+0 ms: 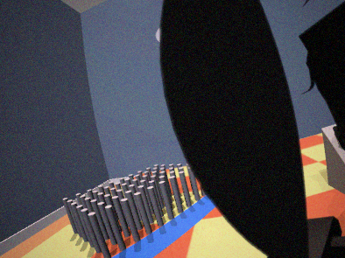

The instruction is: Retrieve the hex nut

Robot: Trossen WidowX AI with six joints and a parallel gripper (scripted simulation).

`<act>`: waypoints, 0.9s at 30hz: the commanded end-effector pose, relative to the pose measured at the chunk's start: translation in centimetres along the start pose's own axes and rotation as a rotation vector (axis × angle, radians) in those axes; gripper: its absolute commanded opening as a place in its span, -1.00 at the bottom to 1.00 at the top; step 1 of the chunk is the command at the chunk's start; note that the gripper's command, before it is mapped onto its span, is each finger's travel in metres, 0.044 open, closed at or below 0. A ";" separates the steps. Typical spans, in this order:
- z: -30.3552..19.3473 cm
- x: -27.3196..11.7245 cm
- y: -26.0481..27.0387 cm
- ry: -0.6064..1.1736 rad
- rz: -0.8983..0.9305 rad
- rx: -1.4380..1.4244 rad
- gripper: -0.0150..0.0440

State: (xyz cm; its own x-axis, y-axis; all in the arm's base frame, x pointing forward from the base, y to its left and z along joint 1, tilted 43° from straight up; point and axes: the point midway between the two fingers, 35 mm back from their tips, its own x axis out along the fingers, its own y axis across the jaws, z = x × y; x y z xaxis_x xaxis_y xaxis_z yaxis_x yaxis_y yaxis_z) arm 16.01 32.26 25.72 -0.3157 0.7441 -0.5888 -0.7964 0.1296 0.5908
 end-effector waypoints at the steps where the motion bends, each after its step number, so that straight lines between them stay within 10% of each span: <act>1: -0.3 1.0 -0.4 0.013 0.000 0.013 0.46; 27: -0.5 5.1 -1.3 0.012 0.005 0.013 0.46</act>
State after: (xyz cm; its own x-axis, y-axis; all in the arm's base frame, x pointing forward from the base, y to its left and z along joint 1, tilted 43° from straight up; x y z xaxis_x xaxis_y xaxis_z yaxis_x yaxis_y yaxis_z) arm 15.45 35.17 22.80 -0.3170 0.7470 -0.5844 -0.7970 0.1243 0.5911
